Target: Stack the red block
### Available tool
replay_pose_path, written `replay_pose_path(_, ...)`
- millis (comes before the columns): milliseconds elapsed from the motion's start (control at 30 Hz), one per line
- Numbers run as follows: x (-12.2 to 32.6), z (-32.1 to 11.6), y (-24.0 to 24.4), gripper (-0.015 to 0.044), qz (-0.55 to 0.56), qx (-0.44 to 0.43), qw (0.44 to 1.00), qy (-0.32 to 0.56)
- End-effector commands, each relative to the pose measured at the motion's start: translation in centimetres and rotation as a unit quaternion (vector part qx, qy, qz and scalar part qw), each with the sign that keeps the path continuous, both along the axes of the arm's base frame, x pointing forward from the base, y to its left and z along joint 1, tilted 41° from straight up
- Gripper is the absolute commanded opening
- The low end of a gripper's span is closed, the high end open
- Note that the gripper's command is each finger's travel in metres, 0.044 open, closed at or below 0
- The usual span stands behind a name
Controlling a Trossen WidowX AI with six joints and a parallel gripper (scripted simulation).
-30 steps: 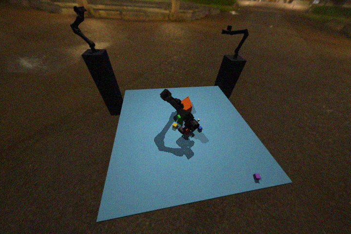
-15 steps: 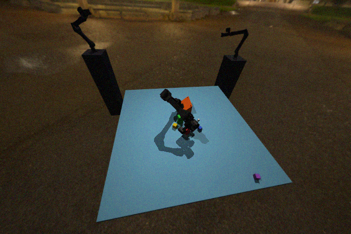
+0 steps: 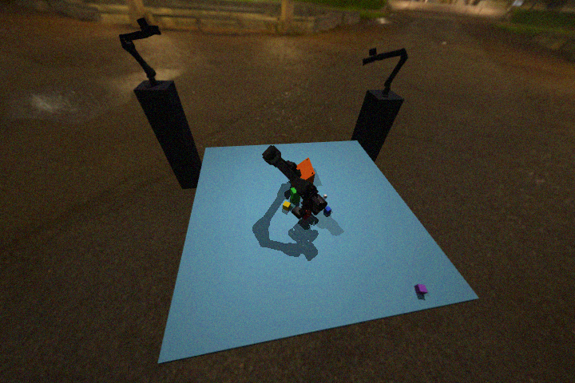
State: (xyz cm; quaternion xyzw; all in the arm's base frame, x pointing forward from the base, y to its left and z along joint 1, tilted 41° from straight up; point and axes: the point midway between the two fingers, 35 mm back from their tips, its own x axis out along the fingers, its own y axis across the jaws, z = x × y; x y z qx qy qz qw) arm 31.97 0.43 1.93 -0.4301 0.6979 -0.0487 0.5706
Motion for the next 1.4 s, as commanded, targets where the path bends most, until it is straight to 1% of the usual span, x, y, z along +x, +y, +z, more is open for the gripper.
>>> replay_pose_path(0, 0.2, 1.2, 1.2, 0.0000, 0.002, 0.003, 1.000, -0.006)
replay_pose_path(633, -0.1, 8.0, 7.1, 0.0000, 0.002, 0.005, 1.000, -0.005)
replay_pose_path(967, -0.2, 8.5, 7.5, 0.0000, 0.002, 0.005, 1.000, -0.005)
replay_pose_path(1367, -5.3, 9.9, 6.8, 0.0000, 0.002, 0.006, 1.000, -0.003)
